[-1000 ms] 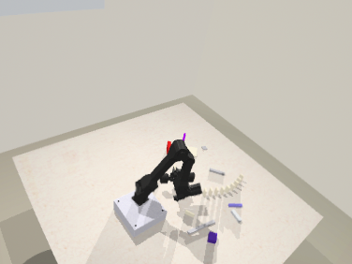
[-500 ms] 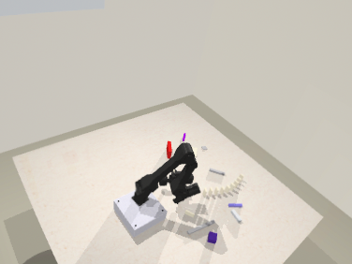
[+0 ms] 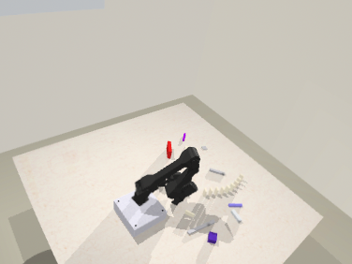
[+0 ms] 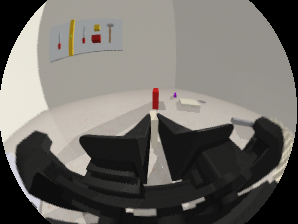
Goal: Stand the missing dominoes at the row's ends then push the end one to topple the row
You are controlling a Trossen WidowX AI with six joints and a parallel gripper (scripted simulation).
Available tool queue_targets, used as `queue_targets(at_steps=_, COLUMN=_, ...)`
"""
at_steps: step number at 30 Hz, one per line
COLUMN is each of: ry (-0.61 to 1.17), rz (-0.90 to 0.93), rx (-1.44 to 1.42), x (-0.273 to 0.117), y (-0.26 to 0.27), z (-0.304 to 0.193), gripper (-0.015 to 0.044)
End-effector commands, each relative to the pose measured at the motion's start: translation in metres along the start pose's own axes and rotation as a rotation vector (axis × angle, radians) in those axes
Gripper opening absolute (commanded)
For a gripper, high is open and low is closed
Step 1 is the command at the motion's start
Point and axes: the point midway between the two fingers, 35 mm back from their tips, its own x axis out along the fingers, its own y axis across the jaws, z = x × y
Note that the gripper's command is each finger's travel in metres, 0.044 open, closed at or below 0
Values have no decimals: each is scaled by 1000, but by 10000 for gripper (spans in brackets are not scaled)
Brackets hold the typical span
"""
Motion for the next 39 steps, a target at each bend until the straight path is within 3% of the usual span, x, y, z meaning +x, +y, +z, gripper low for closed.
queue_targets(at_steps=1, ry=0, rz=2, rx=11, x=1, y=5, z=-3, gripper=22)
queue_targets(at_steps=18, ry=-5, rz=9, rx=-1, x=2, y=11, z=-4, gripper=22)
queue_targets(at_steps=34, ry=-5, rz=9, rx=-1, x=2, y=10, z=-3, gripper=440)
queue_targets(at_steps=39, ry=-5, rz=8, rx=-6, x=1, y=7, z=24, gripper=440)
